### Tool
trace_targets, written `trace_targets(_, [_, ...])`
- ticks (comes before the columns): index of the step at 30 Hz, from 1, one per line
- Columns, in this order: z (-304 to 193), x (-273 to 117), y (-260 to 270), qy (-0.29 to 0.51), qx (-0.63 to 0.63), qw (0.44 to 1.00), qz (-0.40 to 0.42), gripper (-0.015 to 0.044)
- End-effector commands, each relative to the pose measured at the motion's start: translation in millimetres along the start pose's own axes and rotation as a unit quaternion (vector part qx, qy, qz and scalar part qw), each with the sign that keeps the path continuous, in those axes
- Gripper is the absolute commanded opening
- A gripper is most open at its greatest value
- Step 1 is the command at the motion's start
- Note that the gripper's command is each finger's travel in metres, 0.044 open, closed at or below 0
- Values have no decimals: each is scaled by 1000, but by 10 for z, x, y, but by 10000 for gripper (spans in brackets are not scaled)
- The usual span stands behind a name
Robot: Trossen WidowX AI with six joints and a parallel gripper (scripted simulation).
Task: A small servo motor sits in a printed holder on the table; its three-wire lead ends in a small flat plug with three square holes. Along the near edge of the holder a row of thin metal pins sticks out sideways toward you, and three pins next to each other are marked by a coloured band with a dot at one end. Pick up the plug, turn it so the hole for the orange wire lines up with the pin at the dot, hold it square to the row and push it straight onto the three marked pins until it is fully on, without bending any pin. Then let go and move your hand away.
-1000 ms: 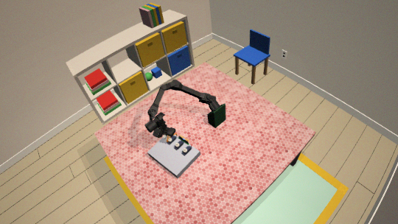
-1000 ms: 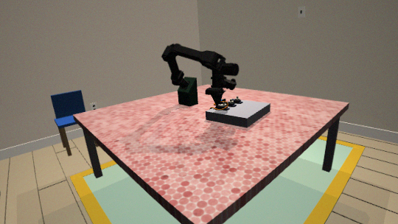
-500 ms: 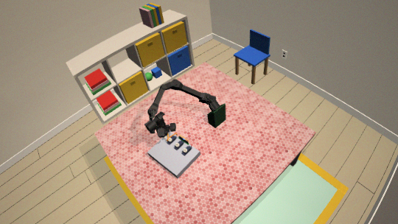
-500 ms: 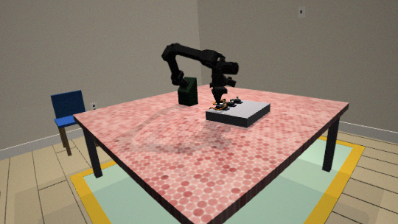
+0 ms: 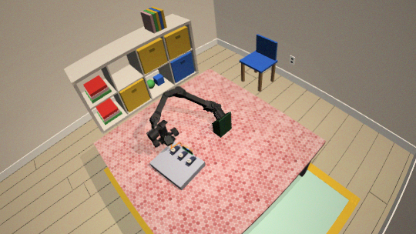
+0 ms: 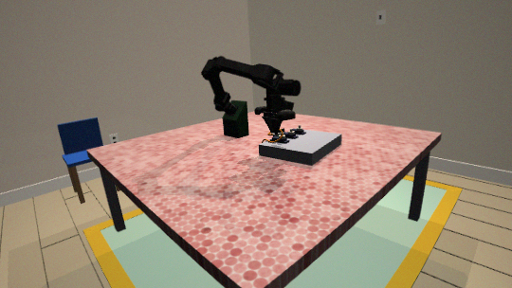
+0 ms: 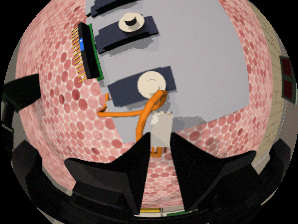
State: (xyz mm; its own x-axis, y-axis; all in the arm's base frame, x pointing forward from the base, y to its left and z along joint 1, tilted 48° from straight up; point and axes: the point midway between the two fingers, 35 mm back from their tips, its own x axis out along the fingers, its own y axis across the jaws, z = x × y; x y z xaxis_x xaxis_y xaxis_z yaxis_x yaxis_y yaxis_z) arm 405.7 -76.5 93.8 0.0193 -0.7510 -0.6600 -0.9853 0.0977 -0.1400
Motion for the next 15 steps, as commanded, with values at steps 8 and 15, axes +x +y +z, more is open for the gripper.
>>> trace_targets(8, [-1,-42,4,-3,-178,984,-2,0])
trace_targets(15, [-1,-64,6,-3,-296,955,-3,0])
